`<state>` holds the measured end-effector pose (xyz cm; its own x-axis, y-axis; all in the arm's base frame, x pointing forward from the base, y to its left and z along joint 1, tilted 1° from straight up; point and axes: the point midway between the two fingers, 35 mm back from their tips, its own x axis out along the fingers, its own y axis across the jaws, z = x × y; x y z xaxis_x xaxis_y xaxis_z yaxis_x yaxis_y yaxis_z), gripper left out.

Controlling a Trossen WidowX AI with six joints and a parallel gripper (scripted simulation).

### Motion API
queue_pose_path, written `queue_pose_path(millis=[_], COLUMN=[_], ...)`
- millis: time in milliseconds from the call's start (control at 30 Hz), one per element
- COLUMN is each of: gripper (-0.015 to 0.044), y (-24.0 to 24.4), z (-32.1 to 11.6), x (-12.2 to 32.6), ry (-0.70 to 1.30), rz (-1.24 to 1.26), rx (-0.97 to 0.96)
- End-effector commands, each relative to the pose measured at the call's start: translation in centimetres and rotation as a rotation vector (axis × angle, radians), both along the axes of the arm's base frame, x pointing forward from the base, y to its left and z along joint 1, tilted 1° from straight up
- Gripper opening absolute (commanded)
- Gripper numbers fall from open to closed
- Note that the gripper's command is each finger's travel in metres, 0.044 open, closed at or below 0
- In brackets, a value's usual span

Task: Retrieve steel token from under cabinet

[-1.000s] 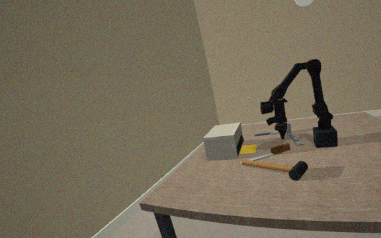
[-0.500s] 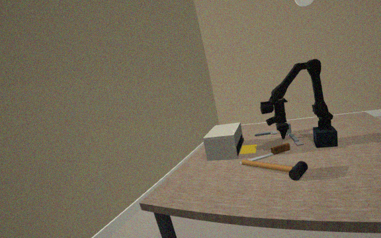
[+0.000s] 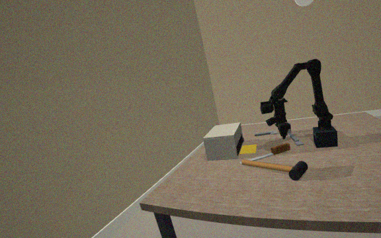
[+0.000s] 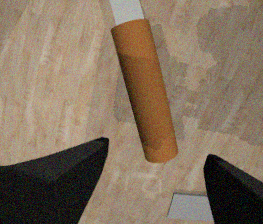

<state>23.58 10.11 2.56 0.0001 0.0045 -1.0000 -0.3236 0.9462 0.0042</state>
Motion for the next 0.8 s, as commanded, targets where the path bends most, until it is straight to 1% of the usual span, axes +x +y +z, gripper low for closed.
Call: queue_pose_path(millis=[0,767], gripper=[0.0270,0.0270], y=[0.02,0.01], z=[0.02,0.02], x=[-0.01,0.00], ry=[0.002,0.001], rz=[0.032,0.213], rx=[0.002,0.002])
